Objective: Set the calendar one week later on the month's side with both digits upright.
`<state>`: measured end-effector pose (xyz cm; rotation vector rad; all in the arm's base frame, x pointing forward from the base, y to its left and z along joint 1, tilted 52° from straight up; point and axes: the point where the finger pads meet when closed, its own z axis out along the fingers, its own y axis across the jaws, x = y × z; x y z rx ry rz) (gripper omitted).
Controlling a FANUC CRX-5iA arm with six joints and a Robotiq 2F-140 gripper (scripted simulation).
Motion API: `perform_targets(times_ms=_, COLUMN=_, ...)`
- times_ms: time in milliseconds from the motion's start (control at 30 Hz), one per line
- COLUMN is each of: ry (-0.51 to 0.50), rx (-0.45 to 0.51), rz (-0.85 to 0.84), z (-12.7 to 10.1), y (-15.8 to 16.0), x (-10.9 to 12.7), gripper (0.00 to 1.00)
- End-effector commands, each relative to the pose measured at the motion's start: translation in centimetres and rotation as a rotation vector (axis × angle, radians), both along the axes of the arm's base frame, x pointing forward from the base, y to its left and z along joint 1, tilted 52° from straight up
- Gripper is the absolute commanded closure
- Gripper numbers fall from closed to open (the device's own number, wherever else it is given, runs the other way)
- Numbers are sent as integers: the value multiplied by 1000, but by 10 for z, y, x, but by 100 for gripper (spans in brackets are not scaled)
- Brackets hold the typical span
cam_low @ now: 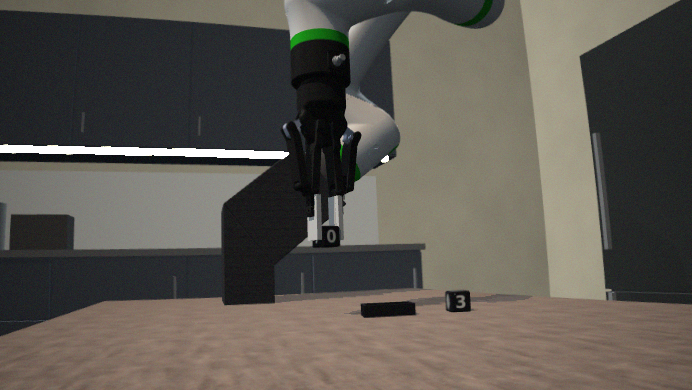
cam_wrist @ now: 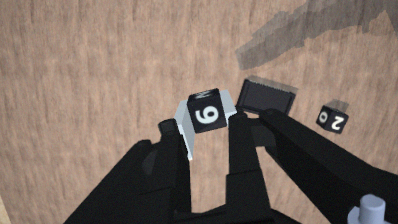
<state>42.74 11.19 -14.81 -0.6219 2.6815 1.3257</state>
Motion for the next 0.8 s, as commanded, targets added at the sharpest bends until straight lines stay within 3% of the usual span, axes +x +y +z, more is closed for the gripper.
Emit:
perform_targets(times_ms=0, ry=138, rx=-21, rz=-104, z=-5, y=-4, x=-1, gripper=84)
perform_targets(times_ms=367, ry=386, rx=-53, rz=-302, z=-15, y=-11, x=-4, gripper=84)
perform_targets(times_ms=767, ry=405, rx=-56, rz=-317, z=-16, y=-11, x=-4, gripper=84)
